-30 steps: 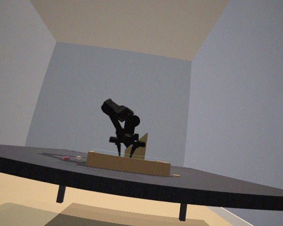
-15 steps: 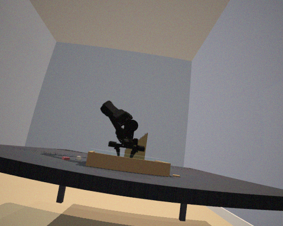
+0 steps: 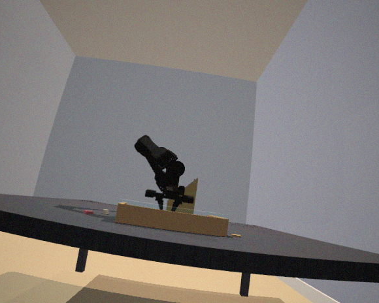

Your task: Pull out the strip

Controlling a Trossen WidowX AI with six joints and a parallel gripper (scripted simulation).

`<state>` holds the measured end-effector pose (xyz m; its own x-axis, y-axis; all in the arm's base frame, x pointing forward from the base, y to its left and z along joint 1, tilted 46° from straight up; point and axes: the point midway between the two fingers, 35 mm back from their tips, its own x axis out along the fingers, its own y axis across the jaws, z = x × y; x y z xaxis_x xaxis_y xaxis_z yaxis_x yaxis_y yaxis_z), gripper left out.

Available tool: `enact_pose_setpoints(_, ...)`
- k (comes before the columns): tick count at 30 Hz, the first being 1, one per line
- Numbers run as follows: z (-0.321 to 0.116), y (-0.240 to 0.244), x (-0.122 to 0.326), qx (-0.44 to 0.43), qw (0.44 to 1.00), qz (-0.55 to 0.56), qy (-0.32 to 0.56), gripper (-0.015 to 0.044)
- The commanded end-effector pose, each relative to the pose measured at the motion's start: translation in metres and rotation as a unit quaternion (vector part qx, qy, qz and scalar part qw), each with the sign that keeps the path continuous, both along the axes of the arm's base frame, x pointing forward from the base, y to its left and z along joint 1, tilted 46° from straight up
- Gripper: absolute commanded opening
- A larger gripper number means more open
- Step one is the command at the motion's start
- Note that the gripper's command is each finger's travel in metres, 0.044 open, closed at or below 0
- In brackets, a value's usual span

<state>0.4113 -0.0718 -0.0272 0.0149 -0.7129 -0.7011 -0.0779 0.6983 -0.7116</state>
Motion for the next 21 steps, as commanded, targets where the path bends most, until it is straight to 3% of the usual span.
enact_pose_setpoints(1,0.001,0.002,-0.003,0.000,1.000,0.000,0.000,0.0000)
enact_pose_setpoints(21,0.024,0.035,-0.069,-0.002,1.000,0.000,0.004,0.0000)
